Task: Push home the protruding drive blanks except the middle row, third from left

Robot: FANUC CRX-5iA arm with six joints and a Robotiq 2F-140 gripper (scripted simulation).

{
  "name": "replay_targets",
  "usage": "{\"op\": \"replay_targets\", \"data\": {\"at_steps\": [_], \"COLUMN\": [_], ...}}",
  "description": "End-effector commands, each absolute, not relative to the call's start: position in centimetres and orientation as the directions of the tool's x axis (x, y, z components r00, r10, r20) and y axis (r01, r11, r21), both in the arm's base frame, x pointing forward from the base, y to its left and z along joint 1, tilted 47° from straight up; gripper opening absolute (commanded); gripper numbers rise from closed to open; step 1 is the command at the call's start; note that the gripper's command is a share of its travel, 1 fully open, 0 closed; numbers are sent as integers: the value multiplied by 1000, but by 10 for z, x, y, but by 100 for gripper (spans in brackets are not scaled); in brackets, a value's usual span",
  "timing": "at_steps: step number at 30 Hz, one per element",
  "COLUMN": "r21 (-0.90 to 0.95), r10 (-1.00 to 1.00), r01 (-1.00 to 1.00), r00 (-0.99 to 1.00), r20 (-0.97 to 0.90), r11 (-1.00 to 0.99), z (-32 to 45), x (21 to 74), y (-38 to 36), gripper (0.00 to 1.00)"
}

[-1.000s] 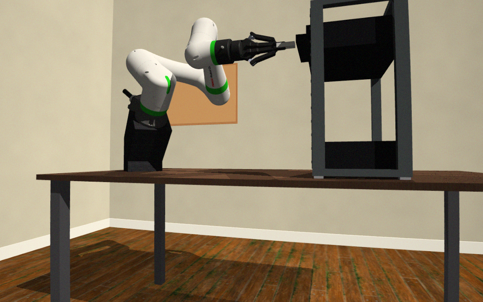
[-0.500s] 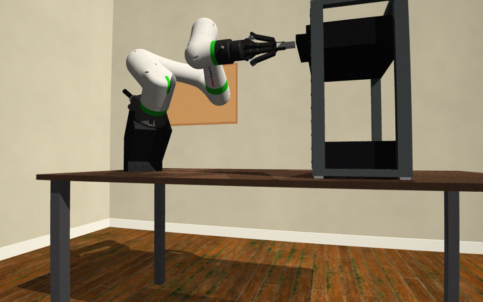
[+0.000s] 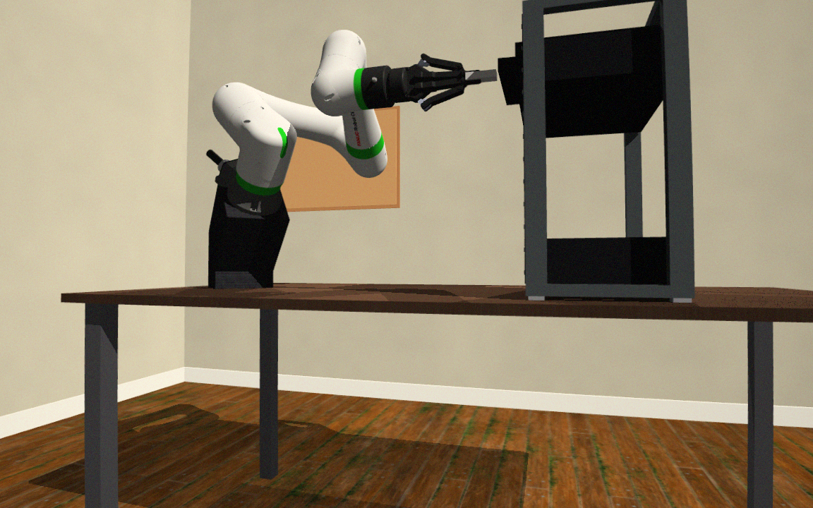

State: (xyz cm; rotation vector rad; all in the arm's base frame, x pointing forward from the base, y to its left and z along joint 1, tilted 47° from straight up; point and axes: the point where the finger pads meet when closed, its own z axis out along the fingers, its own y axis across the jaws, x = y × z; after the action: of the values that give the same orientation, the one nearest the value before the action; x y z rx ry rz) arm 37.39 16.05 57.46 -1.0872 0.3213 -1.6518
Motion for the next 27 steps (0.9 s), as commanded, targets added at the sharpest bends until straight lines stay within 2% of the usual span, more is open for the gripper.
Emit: {"op": "replay_targets", "data": {"at_steps": [1,27], "r21": [-680,-680], "r10": [-872,-872], "r01": [625,625], "r00": [-2,-2], "r20": [490,490], "r11": [-383,-383], "z": [575,581], "x": [374,383], "y": [161,164], "gripper": [0,0]}}
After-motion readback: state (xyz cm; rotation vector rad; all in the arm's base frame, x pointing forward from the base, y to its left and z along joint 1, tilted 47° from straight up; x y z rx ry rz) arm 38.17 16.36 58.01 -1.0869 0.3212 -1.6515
